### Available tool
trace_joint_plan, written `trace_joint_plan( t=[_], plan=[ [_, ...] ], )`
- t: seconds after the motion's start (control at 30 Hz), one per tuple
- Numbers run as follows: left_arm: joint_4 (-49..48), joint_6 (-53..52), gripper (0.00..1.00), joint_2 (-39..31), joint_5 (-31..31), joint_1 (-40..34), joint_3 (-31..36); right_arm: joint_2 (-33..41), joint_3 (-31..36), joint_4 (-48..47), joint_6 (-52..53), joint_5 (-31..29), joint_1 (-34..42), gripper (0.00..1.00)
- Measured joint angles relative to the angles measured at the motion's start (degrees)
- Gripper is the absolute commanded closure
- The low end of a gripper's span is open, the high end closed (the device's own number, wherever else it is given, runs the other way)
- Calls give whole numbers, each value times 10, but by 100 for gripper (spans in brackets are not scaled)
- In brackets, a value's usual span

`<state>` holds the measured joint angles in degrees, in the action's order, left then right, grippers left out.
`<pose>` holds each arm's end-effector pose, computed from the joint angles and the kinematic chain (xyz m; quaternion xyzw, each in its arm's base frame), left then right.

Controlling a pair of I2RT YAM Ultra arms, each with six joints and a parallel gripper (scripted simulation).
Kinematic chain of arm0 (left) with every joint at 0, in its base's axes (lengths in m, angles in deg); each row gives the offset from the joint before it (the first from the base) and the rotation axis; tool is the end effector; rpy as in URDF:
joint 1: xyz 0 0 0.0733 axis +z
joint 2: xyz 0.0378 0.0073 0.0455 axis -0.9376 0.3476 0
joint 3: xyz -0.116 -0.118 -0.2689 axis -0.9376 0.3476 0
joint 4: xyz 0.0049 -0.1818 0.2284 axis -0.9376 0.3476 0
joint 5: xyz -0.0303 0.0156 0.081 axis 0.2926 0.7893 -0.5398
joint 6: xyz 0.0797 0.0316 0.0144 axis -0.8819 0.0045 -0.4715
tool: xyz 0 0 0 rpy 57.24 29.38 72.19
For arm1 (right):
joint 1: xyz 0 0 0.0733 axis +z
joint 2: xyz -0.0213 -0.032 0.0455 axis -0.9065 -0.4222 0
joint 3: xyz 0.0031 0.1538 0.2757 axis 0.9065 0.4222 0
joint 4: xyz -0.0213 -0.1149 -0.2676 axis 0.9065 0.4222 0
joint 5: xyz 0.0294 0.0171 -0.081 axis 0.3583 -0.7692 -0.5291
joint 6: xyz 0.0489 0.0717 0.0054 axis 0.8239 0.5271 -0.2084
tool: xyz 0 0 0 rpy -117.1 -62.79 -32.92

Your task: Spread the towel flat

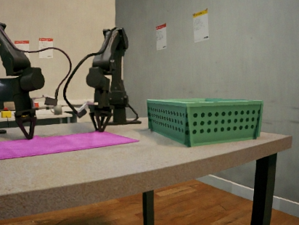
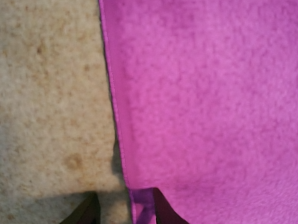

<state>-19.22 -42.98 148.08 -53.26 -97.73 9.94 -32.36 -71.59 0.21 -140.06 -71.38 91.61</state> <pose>0.2366 -0.1293 0.1326 0.6082 0.7899 -0.0108 0.0772 0.2757 0.1457 0.1325 -0.6743 0.7349 0.0200 0.0698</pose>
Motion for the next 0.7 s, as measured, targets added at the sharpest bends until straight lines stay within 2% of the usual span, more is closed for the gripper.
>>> trace_joint_plan(
  t=[0.37, 0.4, 0.47, 0.5, 0.57, 0.6, 0.7],
  plan=[
    [-11, -6, 66, 11, 3, 10, -9, -30, -33, -7, -20, 4, -22, 66],
    [-11, -6, 73, 11, 3, 10, -9, -30, -33, -7, -20, 4, -22, 66],
    [-14, -7, 73, 11, 2, 10, -9, -30, -33, -7, -21, 4, -22, 66],
    [-14, -7, 81, 11, 2, 10, -9, -30, -33, -7, -21, 4, -22, 76],
    [-19, -8, 81, 14, 2, 12, -10, -30, -32, -11, -22, 3, -22, 76],
    [-19, -9, 89, 14, 2, 14, -10, -30, -32, -13, -22, 3, -22, 85],
    [-20, -12, 89, 19, 2, 18, -17, -36, -39, -16, -22, 2, -22, 85]
  ],
)
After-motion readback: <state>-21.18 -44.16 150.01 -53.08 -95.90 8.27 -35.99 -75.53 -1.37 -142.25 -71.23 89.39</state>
